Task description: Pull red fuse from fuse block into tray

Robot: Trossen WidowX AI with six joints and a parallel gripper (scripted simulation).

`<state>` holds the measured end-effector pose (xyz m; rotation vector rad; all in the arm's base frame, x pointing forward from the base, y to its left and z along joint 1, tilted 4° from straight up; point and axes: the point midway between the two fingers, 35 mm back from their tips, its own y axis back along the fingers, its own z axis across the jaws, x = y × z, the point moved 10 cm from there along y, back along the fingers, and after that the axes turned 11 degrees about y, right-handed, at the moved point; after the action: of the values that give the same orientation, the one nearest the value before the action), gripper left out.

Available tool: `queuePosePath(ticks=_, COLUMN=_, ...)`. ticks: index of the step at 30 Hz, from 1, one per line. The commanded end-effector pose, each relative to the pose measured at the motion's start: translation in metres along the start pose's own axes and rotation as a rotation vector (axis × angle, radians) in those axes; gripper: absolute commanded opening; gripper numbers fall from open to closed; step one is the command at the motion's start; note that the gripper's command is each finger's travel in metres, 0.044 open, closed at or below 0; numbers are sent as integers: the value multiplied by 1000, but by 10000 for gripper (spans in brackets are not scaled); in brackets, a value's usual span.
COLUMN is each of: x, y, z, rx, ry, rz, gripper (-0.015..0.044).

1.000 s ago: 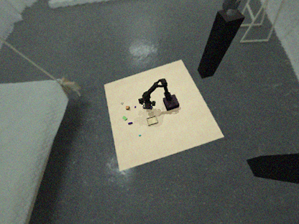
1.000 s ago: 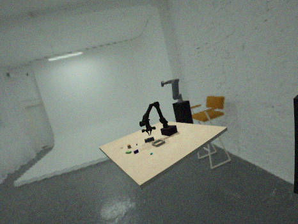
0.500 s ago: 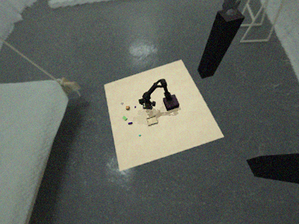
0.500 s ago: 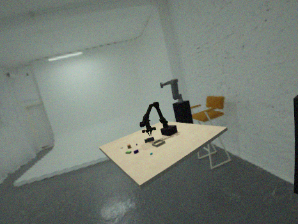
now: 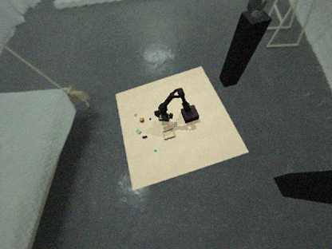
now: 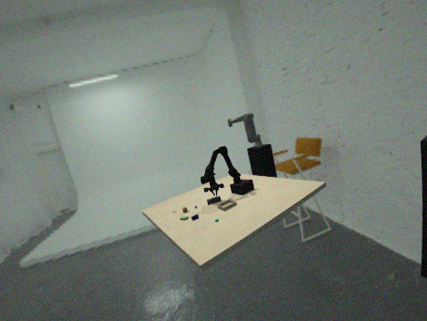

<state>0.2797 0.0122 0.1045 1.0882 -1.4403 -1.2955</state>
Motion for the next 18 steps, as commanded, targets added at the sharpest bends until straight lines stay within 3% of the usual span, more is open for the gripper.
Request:
queuePosePath(ticks=1, x=1, y=-6, z=2, rx=-8, ry=5, rz=5, gripper=67)
queuePosePath(ticks=18, x=1, y=-10, z=2, rx=-8, ry=5, rz=5, gripper=67)
